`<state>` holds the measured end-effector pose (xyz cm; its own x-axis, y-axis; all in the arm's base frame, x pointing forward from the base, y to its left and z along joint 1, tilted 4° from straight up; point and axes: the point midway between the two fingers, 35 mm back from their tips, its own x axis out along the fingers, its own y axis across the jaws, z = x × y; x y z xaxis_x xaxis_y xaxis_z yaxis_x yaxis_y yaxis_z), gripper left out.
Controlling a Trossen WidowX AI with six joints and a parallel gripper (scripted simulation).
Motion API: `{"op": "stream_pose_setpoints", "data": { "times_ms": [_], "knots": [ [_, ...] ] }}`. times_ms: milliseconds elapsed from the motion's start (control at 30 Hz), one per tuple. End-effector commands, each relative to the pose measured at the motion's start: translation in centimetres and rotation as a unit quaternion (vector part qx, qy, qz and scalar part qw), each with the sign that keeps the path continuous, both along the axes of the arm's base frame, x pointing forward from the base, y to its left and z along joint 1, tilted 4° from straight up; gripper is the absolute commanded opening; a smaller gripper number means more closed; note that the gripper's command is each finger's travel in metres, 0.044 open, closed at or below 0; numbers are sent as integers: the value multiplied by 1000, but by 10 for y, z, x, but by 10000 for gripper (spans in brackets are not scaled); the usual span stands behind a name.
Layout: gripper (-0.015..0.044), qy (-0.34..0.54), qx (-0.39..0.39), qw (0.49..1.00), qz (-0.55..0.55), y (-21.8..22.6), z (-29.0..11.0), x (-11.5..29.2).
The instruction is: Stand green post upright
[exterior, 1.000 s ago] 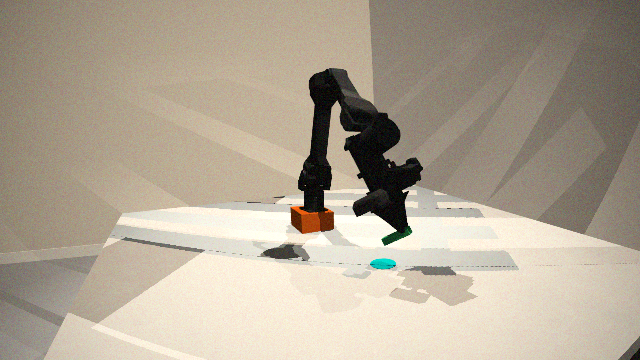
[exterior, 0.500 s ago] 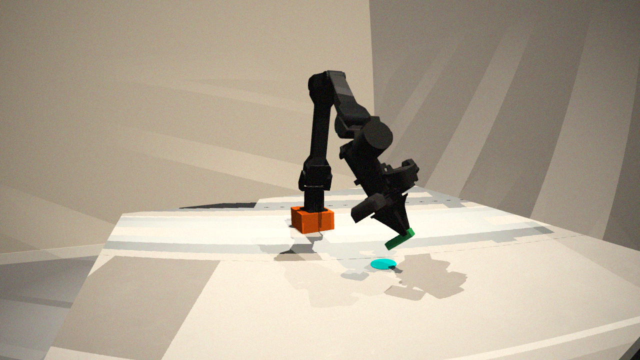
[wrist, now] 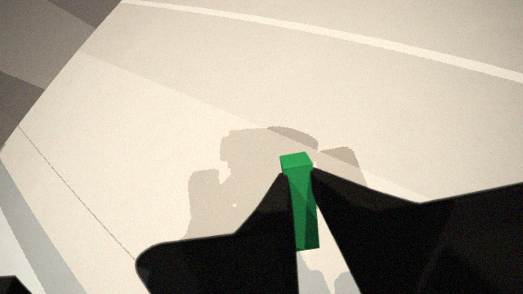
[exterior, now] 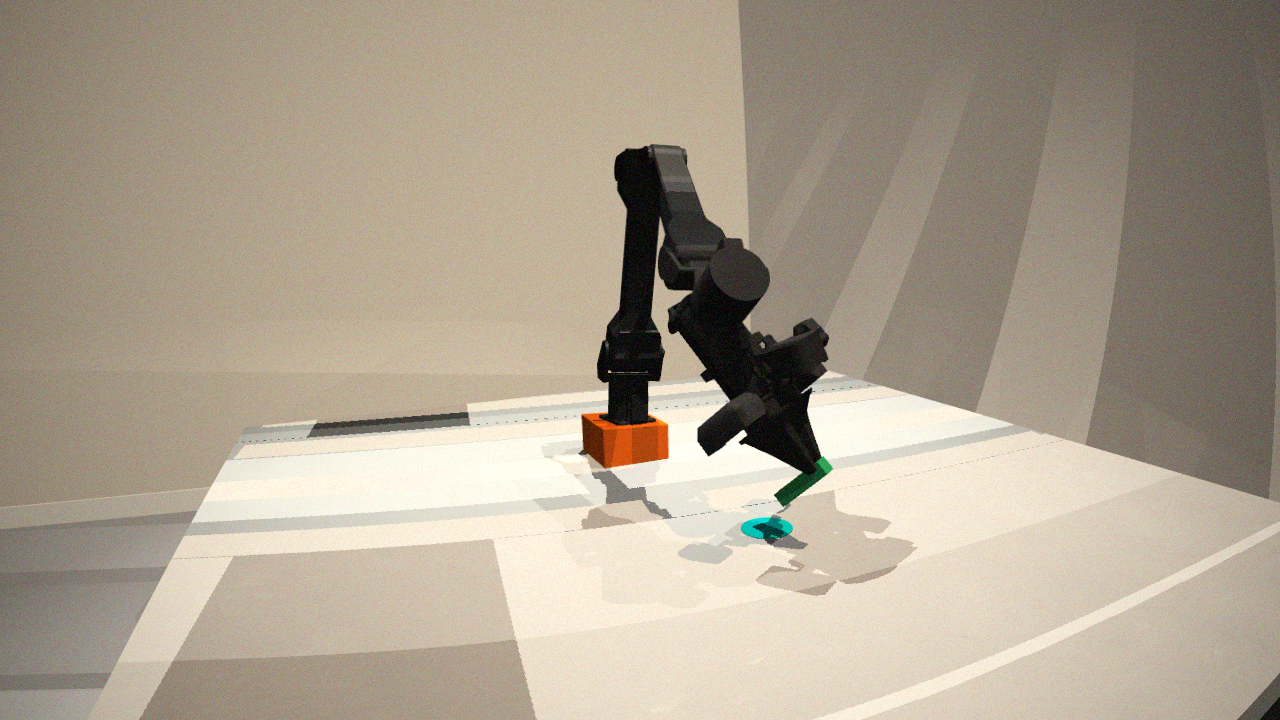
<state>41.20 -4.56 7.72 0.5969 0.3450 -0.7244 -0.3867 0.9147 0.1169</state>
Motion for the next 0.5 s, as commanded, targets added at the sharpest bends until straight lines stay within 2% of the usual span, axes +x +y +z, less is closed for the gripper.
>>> {"op": "stream_pose_setpoints", "data": {
  "times_ms": [0,467],
  "knots": [
    [23,-12,9,1000,-2,0,2,0],
    [23,-50,33,998,-8,-4,2,1]
  ]
}}
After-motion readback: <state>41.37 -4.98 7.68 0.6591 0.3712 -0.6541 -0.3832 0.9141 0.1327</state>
